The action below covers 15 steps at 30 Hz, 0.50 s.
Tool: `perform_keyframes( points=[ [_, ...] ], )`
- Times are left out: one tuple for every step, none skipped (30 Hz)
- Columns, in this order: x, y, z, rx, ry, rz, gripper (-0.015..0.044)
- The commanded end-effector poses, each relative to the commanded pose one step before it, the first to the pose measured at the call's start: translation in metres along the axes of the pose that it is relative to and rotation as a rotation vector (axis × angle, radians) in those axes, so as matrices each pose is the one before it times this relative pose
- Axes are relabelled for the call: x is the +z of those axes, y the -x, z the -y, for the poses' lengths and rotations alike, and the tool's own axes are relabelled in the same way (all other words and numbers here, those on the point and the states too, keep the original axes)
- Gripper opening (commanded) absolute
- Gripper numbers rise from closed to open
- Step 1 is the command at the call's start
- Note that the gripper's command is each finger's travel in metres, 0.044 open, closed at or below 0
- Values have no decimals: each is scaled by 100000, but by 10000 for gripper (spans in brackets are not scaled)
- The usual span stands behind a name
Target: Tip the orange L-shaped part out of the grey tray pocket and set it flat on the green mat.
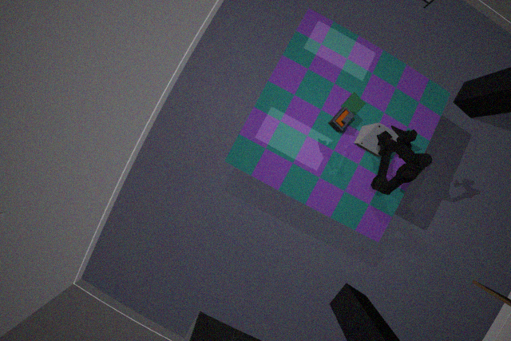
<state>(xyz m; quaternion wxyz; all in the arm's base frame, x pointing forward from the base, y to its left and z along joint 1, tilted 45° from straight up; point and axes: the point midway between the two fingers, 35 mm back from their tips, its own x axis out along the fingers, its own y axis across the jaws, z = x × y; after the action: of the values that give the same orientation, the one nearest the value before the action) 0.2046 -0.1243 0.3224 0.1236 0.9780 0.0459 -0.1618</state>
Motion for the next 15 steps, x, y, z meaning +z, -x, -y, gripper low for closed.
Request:
perform_keyframes(
  points=[
    [129, -205, 19, -774, 165, 356, 374],
    [242, -284, -147, 20, 720, 1241, 347],
    [149, -287, 66, -1108, 1196, 673, 321],
    [173, -405, 74, -1829, 2655, 411, 295],
    [39, -676, 328, -2976, 2951, -27, 269],
    [234, -573, 128, -2566, 3732, 472, 242],
    [267, -624, 154, -2599, 4721, 521, 216],
    [307, -883, 261, -3906, 5719, 404, 190],
    [335, -1003, 315, -4272, 6434, 352, 180],
    [348, -1169, 432, -5110, 7239, 105, 180],
    [457, -1354, 390, -4671, 7535, 1526, 180],
    [-174, -1303, 644, -5046, 1916, -1833, 180],
    [104, -618, 249, -2633, 3977, -286, 180],
    [114, -807, 334, -3405, 5174, -498, 180],
    [109, -1005, 427, -4187, 6424, -815, 180]
  ],
)
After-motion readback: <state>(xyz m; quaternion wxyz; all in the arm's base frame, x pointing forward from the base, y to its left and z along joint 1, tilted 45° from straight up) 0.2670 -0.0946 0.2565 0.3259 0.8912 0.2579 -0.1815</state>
